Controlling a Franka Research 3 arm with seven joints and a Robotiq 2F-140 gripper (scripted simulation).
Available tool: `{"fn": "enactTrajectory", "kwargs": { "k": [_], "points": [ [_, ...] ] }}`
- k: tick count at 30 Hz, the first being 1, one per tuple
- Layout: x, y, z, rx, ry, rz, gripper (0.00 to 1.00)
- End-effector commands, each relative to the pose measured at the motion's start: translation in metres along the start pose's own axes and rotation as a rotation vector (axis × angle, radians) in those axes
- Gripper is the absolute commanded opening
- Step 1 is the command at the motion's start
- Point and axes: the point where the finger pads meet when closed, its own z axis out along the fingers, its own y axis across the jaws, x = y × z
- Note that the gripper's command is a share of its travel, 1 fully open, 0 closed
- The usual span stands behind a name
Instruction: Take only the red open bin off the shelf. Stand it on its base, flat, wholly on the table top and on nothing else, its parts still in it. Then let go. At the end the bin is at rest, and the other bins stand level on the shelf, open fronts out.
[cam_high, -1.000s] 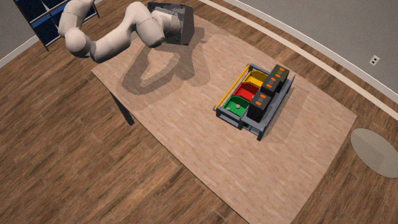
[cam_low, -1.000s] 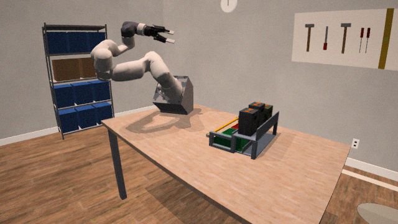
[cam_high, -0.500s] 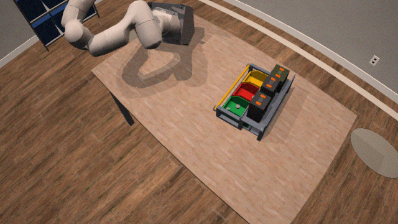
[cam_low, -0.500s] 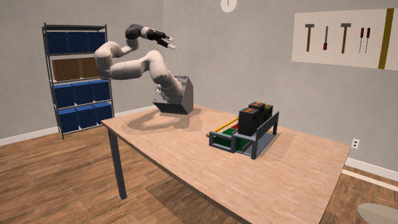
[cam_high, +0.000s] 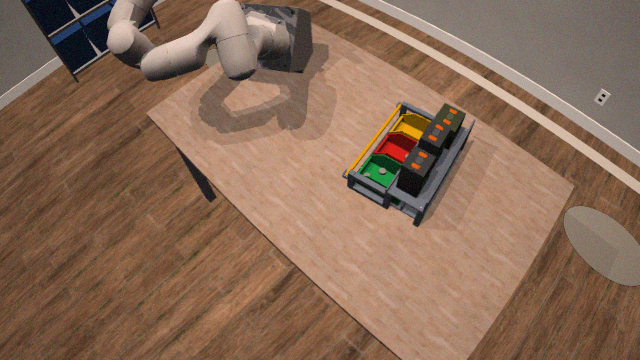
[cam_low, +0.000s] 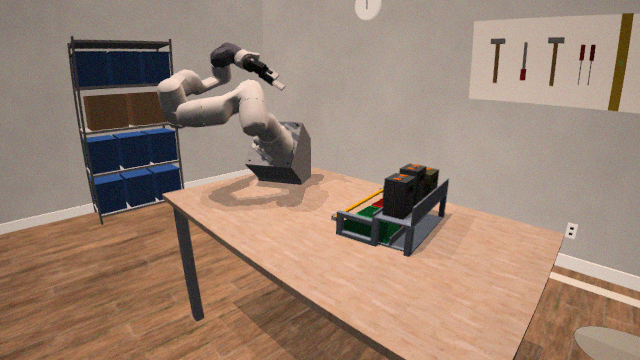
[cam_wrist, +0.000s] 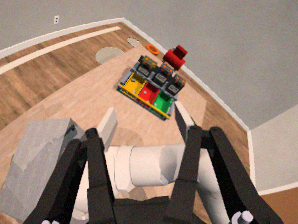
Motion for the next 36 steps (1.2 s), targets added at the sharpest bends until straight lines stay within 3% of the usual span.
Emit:
{"fn": "enactTrajectory", "kwargs": {
  "k": [1,4,8,36],
  "points": [
    [-0.006,0.0,0.001,-0.001,-0.021,0.03,0.57],
    [-0.01,-0.006,0.004,-0.005,-0.023,0.02,0.57],
    [-0.039,-0.029,0.019,-0.024,-0.082,0.065,0.57],
    [-0.034,-0.023,0.016,-0.024,-0.082,0.065,0.57]
  ]
}}
